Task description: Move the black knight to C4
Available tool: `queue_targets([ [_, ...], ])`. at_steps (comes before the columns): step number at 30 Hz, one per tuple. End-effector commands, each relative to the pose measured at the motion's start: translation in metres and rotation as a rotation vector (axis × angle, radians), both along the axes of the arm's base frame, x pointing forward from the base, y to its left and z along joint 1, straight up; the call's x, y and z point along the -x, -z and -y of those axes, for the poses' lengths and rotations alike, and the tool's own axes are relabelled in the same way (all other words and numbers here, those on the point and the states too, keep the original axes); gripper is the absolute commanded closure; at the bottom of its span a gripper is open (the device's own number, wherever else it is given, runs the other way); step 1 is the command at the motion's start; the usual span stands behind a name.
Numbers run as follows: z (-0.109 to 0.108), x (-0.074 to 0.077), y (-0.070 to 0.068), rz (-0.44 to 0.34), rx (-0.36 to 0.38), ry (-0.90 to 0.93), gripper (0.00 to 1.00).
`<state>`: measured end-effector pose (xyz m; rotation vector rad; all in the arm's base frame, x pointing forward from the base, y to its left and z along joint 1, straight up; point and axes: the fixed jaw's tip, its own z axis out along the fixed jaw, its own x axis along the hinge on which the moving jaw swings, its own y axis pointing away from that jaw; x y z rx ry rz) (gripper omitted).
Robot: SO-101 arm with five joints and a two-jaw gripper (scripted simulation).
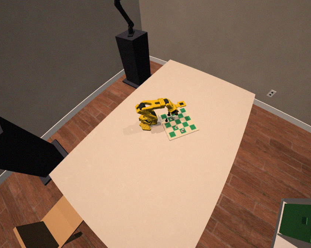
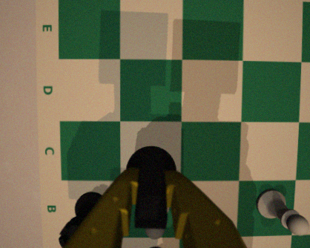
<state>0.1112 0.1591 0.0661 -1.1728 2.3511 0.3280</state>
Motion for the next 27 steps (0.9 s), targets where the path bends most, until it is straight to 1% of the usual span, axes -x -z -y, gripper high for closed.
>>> queue_targets([
  [1,0.0,0.0,0.003,-0.002,0.008,-0.006,1.0],
  [7,0.0,0.0,0.006,-0.002,0.008,-0.006,1.0],
  [22,0.0,0.0,0.021,-0.002,0.008,-0.006,1.0],
  [27,0.0,0.0,0.024,-0.002,0.008,-0.006,1.0],
])
